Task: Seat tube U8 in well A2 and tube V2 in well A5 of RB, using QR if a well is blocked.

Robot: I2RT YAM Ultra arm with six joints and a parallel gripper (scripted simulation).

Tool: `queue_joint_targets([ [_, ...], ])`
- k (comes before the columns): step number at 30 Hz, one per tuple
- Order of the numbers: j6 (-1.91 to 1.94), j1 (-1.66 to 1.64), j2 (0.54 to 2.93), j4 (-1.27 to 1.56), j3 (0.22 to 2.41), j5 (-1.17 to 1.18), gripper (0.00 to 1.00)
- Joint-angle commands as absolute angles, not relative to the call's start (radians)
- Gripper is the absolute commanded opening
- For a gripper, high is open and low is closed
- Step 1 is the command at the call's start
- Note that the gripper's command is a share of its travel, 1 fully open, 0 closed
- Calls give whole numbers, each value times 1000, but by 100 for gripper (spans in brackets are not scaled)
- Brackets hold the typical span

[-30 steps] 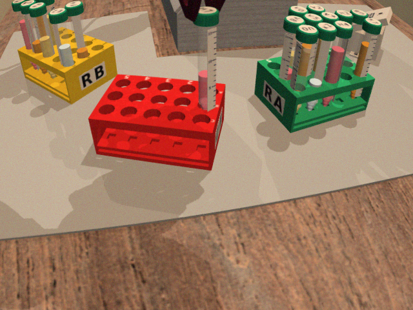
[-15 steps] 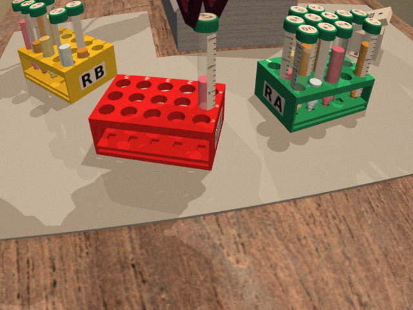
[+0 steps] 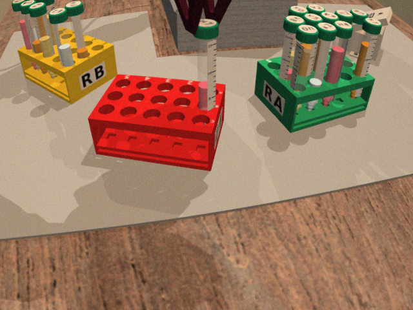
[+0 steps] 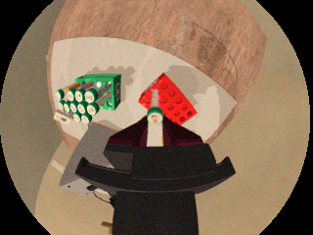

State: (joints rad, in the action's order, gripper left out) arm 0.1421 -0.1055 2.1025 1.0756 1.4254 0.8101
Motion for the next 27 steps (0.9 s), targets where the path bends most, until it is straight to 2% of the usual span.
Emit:
queue_joint_targets([
  [1,159,-111,2116,1053,1403,820,0],
  [27,195,-83,2095,995,1374,824,0],
])
